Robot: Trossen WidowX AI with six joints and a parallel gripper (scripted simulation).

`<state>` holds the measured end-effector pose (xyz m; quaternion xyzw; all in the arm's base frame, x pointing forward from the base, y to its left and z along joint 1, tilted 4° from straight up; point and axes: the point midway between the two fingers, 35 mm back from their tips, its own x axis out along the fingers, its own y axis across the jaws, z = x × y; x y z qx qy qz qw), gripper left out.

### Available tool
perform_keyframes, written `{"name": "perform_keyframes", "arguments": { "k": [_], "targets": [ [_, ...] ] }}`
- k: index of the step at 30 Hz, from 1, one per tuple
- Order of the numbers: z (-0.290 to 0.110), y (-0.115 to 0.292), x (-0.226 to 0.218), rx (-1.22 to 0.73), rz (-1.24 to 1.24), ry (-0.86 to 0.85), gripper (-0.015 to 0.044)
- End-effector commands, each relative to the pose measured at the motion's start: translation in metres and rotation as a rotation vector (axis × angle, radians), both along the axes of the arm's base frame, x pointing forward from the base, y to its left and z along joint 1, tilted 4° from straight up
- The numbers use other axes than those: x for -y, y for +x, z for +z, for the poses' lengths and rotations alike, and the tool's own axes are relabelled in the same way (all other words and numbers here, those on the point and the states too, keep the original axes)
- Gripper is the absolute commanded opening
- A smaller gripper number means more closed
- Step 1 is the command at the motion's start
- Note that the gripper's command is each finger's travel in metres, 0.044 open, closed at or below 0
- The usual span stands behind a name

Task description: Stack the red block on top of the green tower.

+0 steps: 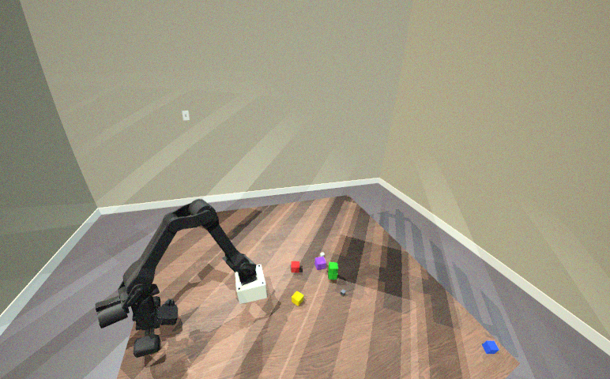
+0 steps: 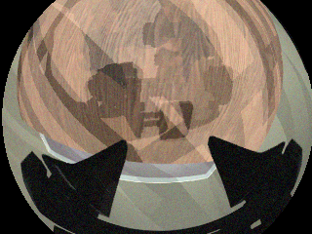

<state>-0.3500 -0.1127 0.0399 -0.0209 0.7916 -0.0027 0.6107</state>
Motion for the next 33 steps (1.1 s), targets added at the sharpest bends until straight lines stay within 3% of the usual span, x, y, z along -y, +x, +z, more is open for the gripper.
{"name": "perform_keyframes", "arguments": {
  "k": [1,20,33],
  "targets": [
    [0.0,0.001,0.001,0.002,0.004,-0.001,0.0426],
    [-0.003,0.103,0.122,0.108,0.031,-0.091,0.044],
    [0.002,0.174,0.166,0.139,-0.003,-0.121,0.044]
  ]
}}
